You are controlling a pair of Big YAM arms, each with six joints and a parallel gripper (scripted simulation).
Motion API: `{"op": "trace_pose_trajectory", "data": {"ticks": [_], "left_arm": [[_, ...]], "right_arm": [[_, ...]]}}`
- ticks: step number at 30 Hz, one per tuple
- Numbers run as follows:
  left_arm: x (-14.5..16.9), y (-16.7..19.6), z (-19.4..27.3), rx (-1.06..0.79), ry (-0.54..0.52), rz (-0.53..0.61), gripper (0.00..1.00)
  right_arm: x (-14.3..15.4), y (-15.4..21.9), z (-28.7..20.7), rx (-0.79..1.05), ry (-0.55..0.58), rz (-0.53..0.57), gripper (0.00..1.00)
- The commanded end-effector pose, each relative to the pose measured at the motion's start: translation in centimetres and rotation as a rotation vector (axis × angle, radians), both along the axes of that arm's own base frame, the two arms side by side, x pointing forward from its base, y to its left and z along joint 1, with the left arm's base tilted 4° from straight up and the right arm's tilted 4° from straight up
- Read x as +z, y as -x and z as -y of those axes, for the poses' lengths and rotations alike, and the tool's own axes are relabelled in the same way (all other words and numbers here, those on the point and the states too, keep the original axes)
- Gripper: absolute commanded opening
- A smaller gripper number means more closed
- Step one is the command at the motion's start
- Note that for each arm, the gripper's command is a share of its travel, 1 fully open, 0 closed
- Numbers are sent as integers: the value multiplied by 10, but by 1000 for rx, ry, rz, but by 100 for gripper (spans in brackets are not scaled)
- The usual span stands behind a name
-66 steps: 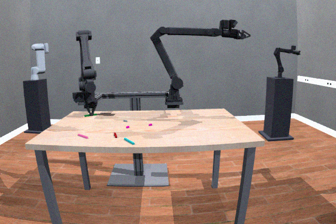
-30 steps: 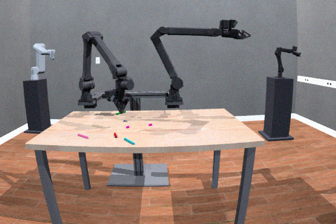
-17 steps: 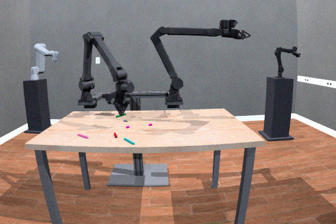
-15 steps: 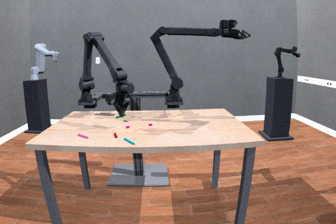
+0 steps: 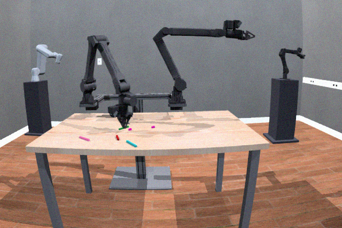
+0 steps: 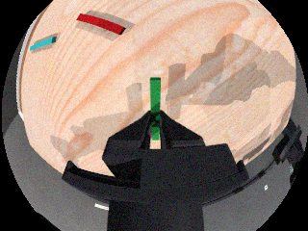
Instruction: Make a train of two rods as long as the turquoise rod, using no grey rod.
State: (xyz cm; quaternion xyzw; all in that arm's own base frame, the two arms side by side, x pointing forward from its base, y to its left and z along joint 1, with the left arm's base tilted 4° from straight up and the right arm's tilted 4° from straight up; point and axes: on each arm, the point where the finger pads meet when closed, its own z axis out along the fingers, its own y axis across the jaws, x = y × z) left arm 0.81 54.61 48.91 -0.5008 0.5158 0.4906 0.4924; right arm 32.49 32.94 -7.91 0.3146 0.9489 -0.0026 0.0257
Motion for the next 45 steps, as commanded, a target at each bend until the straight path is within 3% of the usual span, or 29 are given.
{"op": "trace_pose_trajectory", "data": {"ticks": [1,45], "left_arm": [[16,3,4,9,-41,13,100],[16,3,4,9,-41,13,100]], "right_arm": [[3,-14,-2,-8,-26,29,4],[7,-20,-8,-9,-41,44,4]]}}
